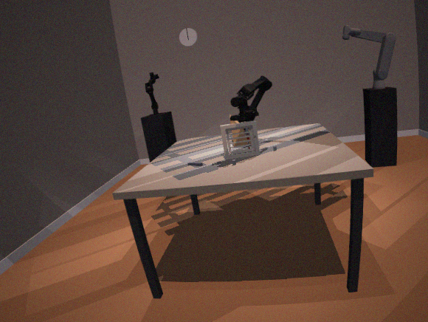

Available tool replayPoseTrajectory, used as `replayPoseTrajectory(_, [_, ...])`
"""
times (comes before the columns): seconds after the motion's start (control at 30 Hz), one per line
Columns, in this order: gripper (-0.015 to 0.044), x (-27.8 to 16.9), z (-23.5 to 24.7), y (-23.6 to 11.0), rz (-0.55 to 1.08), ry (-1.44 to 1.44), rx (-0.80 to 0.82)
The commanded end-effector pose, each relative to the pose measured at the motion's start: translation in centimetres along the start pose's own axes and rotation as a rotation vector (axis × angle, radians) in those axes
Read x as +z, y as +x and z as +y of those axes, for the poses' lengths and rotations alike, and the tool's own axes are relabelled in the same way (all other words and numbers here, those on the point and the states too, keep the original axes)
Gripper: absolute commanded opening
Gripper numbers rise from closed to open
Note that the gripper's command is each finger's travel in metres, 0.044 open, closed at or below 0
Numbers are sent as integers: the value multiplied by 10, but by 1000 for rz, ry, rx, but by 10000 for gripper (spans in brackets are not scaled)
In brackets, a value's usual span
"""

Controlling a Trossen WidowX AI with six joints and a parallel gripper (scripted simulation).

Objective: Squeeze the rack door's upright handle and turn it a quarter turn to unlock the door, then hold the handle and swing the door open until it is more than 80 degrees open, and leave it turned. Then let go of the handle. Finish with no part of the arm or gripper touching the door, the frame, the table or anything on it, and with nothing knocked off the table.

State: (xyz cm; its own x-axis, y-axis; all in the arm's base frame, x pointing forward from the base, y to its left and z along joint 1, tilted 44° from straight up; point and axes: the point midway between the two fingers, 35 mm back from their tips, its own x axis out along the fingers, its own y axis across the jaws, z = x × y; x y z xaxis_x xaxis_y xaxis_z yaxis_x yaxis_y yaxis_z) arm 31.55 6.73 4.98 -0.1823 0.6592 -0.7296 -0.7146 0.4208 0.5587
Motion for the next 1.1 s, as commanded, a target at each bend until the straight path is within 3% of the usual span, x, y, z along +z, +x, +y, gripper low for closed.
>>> replayPoseTrajectory(0.0, [16,0,0,0,0,-203,0])
replayPoseTrajectory(0.77, [16,0,0,1,0,-1327,0])
replayPoseTrajectory(1.07, [16,0,0,1,0,-1360,0])
